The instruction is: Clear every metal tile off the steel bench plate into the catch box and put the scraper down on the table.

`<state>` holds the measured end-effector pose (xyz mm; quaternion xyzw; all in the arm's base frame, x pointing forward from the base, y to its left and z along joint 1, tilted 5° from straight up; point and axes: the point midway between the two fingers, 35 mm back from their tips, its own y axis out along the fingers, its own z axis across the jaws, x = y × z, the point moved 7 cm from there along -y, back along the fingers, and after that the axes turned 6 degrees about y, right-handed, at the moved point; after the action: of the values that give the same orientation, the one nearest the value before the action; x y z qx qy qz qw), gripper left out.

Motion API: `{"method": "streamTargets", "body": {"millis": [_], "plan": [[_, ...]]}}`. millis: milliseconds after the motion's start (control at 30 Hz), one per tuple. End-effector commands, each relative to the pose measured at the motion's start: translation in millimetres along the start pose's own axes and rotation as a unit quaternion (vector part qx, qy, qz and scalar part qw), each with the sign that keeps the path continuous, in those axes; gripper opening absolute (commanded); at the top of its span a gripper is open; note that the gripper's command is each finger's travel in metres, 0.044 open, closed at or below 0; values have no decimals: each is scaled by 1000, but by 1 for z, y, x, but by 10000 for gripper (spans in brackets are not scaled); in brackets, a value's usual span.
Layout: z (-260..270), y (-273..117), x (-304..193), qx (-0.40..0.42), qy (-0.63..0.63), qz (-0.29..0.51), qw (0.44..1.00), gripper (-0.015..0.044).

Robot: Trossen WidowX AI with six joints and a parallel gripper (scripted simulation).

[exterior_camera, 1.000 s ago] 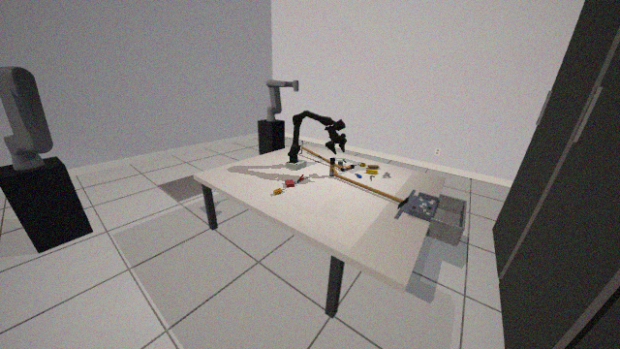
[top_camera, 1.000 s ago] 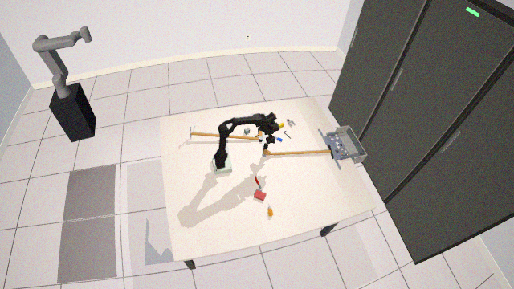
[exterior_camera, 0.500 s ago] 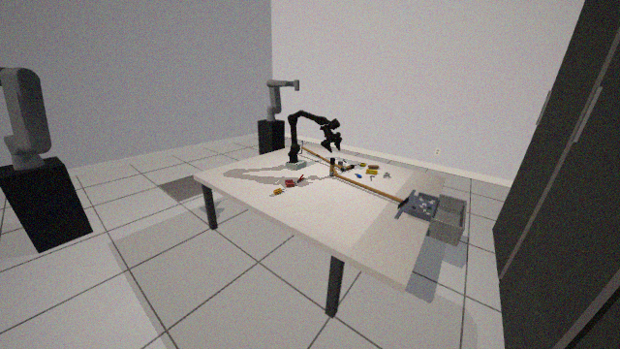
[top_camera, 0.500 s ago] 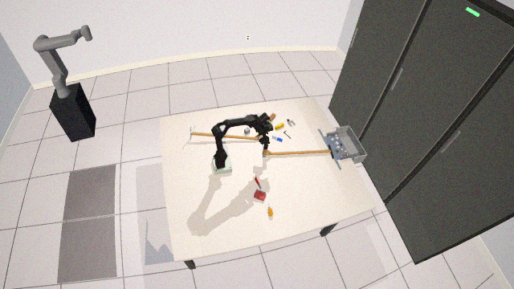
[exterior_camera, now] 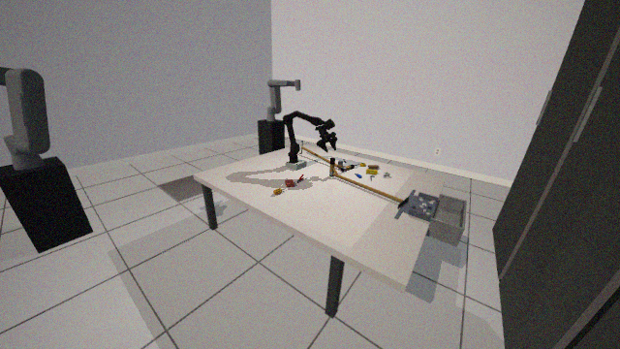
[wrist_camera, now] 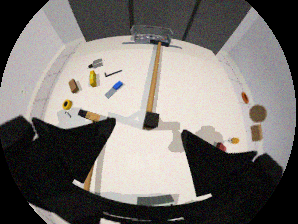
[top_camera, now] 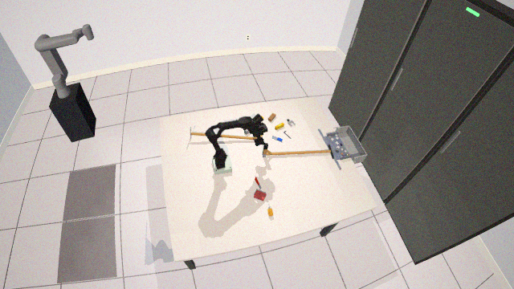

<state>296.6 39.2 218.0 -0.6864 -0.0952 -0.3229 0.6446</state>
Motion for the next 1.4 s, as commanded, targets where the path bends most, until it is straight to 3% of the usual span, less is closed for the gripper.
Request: {"method": "streamTargets", "body": {"millis": [0,467,1367], "plan": [[-2,0,-6,-2,1,-2,1000,440],[-5,31,-30,-2,1,-2,1000,440],[-3,69,-28,-2,1,-3,1000,440]]}}
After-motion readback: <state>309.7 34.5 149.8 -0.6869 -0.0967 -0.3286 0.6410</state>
